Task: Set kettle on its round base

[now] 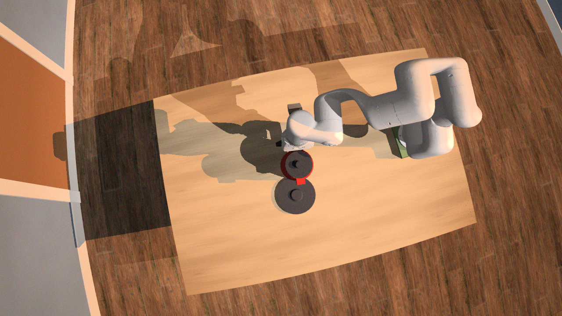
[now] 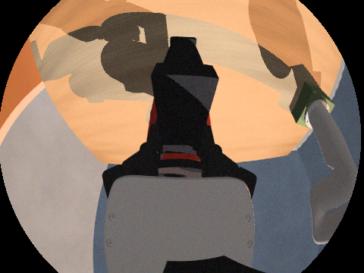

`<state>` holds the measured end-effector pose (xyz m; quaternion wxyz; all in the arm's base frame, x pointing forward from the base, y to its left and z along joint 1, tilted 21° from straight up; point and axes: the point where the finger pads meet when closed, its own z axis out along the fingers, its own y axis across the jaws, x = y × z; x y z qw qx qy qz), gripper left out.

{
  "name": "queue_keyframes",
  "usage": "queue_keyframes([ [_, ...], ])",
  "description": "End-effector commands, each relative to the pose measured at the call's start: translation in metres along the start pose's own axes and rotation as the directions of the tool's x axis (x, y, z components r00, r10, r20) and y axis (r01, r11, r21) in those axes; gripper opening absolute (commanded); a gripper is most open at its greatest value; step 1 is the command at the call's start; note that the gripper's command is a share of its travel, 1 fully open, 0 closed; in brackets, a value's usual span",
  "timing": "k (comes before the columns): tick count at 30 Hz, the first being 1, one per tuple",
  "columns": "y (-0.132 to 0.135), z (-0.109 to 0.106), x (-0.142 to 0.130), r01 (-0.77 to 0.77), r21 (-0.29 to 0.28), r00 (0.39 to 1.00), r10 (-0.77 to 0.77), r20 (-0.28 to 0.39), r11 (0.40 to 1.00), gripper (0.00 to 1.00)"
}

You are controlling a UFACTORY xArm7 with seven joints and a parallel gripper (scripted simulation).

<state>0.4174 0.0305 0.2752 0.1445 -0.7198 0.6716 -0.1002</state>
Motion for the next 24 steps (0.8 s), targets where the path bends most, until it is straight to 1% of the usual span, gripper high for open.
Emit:
queue_keyframes([
  [1, -0.003, -0.002, -0.015, 0.001, 0.005, 1.000, -0.001, -0.001, 1.000, 0.00],
  [10, -0.006, -0.002, -0.042, 0.001, 0.005, 1.000, -0.001, -0.001, 1.000, 0.00],
  [12, -0.006, -0.002, -0.042, 0.001, 0.005, 1.000, -0.001, -0.001, 1.000, 0.00],
  [24, -0.008, -0.002, -0.071, 0.001, 0.005, 1.000, -0.001, -0.001, 1.000, 0.00],
])
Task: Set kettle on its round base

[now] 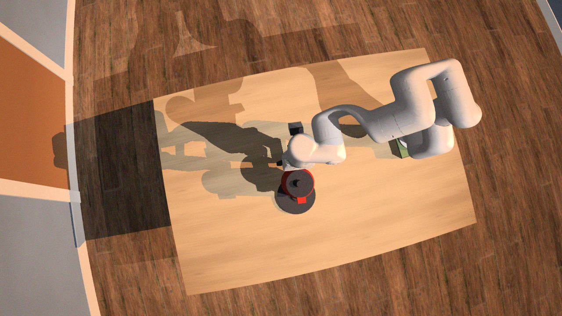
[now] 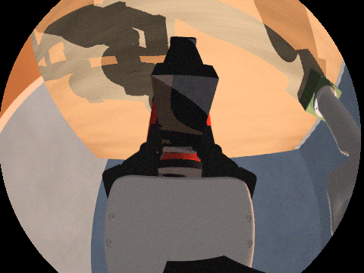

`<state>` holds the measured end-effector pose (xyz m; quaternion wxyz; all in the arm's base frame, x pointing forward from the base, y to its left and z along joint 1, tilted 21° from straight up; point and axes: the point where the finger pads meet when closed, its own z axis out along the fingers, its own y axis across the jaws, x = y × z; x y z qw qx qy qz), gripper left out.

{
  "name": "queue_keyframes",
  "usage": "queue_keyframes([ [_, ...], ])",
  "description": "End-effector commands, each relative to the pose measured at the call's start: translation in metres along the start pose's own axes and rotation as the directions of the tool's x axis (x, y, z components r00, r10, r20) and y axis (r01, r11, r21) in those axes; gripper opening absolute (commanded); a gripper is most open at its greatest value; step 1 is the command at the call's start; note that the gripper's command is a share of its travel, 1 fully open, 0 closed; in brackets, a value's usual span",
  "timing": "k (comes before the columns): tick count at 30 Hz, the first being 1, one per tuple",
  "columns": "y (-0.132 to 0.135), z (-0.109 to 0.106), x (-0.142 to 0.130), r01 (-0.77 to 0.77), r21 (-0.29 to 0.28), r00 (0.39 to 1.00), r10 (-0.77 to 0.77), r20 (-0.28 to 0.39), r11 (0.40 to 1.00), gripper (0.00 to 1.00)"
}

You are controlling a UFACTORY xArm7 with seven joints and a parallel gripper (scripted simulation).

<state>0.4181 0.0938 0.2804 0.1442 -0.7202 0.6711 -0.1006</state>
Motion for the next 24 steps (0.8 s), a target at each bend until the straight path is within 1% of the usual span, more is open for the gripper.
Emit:
queue_keyframes([
  [1, -0.003, -0.002, -0.009, 0.000, 0.005, 1.000, 0.000, 0.000, 1.000, 0.00],
  [15, -0.004, -0.002, -0.026, 0.000, 0.005, 1.000, 0.000, 0.000, 1.000, 0.00],
  [24, -0.005, -0.002, -0.031, 0.000, 0.005, 1.000, 0.000, 0.000, 1.000, 0.00],
])
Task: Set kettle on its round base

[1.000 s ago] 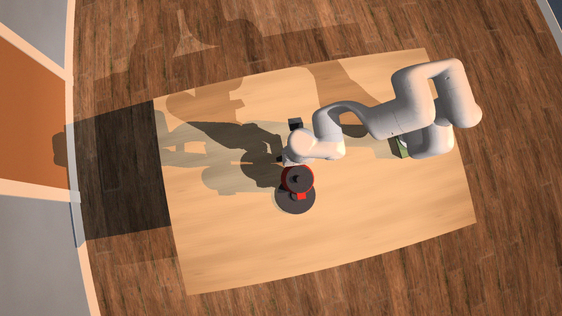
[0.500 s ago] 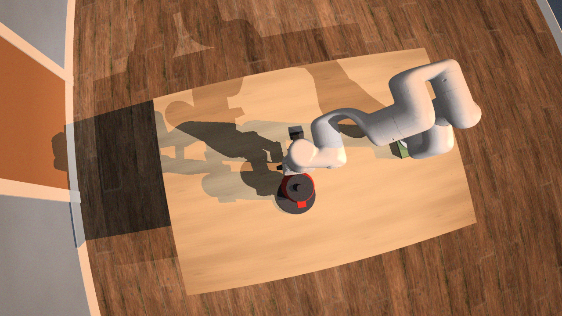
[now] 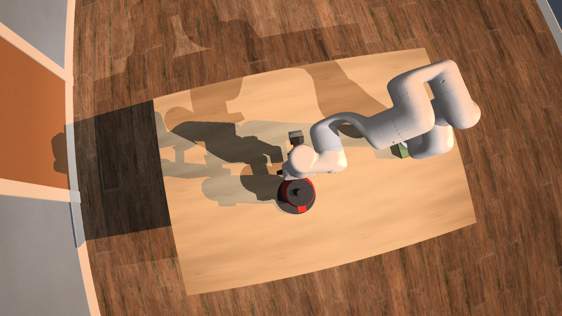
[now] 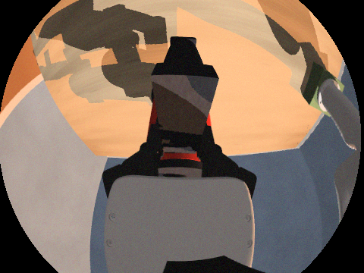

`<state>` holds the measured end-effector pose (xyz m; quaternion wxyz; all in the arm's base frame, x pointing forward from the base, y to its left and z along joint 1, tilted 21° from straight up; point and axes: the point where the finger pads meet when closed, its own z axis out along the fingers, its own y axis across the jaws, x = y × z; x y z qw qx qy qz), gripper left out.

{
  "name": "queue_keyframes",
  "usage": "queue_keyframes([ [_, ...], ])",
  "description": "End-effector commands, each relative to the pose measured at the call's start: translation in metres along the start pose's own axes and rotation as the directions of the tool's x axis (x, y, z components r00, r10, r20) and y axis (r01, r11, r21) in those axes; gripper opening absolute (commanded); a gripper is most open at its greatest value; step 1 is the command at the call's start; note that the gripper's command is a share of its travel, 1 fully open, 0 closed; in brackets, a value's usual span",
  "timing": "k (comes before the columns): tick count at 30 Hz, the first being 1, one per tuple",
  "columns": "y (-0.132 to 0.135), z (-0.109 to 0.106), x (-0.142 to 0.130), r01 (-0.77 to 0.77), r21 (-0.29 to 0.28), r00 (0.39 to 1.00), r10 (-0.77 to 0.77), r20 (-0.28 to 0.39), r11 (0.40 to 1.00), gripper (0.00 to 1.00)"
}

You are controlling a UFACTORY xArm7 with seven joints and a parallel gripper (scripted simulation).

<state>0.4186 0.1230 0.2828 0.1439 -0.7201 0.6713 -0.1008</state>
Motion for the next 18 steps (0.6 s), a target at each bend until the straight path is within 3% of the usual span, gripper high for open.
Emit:
queue_keyframes([
  [1, -0.0018, -0.0017, -0.0023, 0.000, 0.005, 1.000, 0.000, 0.001, 1.000, 0.00],
  [18, -0.0020, -0.0017, -0.0047, 0.000, 0.005, 1.000, 0.000, 0.001, 1.000, 0.00],
])
